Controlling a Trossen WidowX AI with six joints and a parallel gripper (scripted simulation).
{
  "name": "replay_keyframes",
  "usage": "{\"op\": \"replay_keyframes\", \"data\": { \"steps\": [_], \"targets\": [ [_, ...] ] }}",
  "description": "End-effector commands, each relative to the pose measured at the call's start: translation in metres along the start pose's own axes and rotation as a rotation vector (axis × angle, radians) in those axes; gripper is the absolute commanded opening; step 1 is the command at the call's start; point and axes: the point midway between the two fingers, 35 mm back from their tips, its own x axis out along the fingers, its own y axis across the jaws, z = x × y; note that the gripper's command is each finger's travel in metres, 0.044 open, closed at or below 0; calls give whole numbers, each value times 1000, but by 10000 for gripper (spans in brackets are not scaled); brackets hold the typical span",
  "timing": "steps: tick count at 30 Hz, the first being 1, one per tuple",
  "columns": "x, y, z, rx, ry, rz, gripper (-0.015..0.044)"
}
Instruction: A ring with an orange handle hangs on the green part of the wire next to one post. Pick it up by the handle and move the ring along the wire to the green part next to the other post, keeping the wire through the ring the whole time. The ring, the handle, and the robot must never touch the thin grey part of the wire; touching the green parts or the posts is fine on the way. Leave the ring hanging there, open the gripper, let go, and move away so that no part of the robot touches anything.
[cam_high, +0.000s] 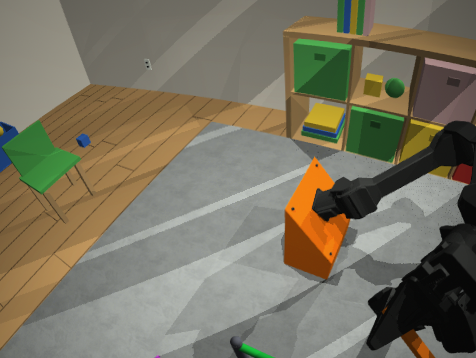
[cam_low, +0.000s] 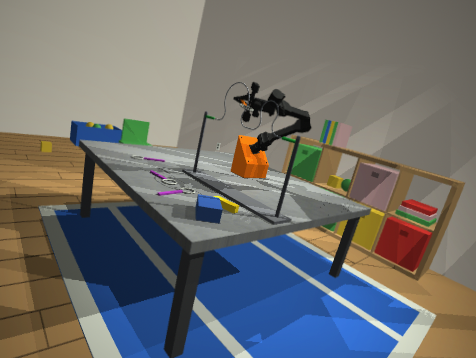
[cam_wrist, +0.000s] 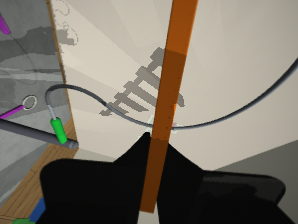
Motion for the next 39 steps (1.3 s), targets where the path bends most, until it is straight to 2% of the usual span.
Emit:
{"op": "replay_keyframes", "data": {
  "steps": [1,39],
  "targets": [
    [0,1,1,41,-7,21,-150],
    [0,19,5,452,-56,253,-150]
  ]
}}
